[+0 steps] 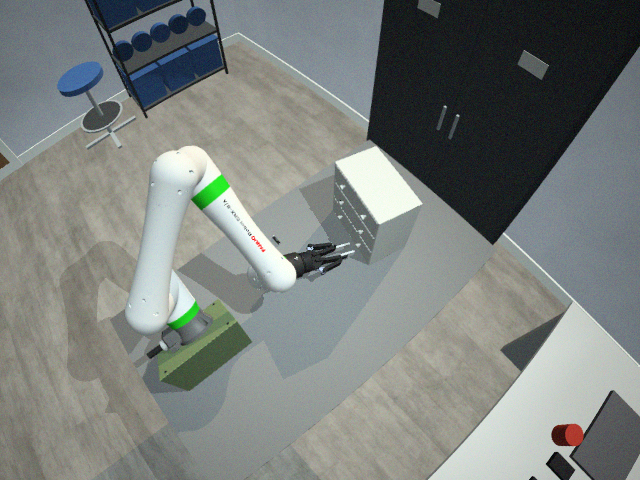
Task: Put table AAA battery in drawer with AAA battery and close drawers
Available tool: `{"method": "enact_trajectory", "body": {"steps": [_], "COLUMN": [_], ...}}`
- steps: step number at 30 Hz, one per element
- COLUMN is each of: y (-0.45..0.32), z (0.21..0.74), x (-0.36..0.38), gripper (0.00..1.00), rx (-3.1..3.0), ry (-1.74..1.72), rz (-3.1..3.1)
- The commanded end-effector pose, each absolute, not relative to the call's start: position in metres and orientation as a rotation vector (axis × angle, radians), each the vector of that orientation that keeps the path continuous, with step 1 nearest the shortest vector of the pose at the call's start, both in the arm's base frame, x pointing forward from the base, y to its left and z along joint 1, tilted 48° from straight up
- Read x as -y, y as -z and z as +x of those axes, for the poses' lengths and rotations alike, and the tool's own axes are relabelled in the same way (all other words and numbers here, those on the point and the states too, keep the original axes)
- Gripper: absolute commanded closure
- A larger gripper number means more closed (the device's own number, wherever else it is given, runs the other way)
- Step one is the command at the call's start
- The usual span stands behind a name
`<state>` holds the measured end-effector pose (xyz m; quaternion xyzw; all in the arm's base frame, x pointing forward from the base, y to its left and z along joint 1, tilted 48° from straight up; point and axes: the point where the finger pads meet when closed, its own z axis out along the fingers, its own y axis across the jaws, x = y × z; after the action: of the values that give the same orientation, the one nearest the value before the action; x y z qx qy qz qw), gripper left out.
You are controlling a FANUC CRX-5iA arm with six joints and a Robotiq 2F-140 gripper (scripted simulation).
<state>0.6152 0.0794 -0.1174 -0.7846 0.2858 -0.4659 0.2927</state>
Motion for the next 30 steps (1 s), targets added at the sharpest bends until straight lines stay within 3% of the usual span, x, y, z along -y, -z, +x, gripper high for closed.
{"method": "enact_trajectory", "body": {"steps": [1, 30], "y": [0.117, 0.123], "z": [0.616, 0.648], "x": [-0.079, -0.077], "gripper": [0.8, 0.8], "rx": [-0.762, -0.762], "ry": [1.242, 1.242], "rz": [-2.09, -2.09]}}
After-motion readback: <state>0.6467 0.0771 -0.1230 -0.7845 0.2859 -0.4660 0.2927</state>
